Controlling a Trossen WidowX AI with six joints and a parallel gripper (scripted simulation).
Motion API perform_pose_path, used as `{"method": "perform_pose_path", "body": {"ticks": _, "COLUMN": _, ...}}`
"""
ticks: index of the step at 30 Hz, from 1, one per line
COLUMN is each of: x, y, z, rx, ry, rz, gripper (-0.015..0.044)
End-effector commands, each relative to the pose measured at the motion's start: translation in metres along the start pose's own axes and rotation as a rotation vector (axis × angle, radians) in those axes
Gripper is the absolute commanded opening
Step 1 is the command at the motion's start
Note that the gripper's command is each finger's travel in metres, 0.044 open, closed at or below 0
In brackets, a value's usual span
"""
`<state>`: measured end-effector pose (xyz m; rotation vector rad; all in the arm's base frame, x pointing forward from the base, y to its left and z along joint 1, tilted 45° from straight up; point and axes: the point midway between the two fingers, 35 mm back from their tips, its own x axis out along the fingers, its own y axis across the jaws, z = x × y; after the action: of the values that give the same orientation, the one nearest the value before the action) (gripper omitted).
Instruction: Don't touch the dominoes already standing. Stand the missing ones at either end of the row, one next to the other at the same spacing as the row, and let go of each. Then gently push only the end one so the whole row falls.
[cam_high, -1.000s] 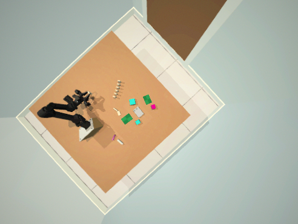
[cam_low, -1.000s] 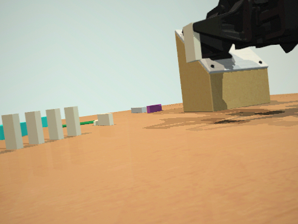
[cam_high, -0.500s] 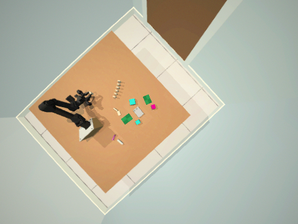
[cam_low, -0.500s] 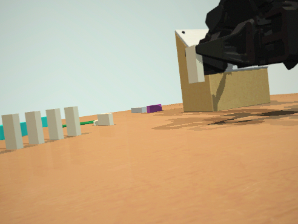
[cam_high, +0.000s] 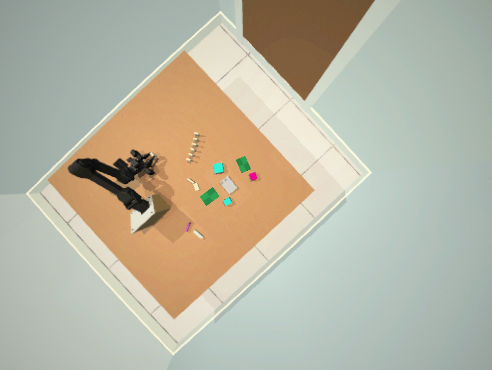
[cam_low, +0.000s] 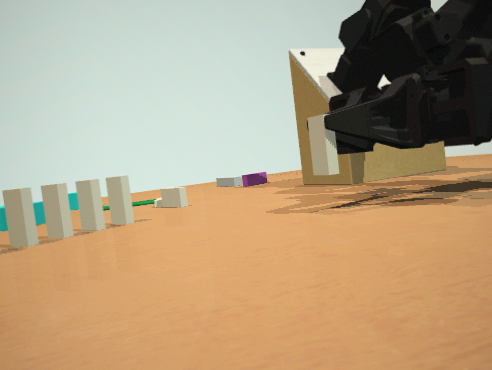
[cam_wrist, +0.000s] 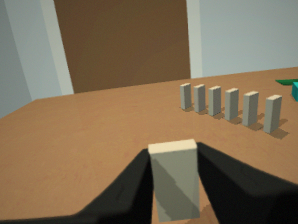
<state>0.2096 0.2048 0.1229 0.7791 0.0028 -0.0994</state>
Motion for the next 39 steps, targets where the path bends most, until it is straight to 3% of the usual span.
{"method": "perform_pose_path", "body": {"ticks": 1, "x": 0.0, "y": -0.002, "z": -0.007, "rx": 0.006, "ry": -0.003, "rz": -0.002, "gripper": 0.0107}}
{"method": "perform_pose_path", "body": {"ticks": 21, "x": 0.0, "y": -0.008, "z": -0.026, "rx": 0.004, "ry": -0.003, "rz": -0.001, "gripper": 0.0107}}
{"method": "perform_pose_path", "body": {"ticks": 33, "x": 0.0, "y": -0.008, "z": -0.026, "rx": 0.004, "ry": -0.003, "rz": -0.001, "gripper": 0.0422}}
{"method": "perform_pose_path", "body": {"ticks": 39, "x": 0.0, "y": -0.006, "z": -0.015, "rx": 0.003, "ry": -0.002, "rz": -0.001, "gripper": 0.044}}
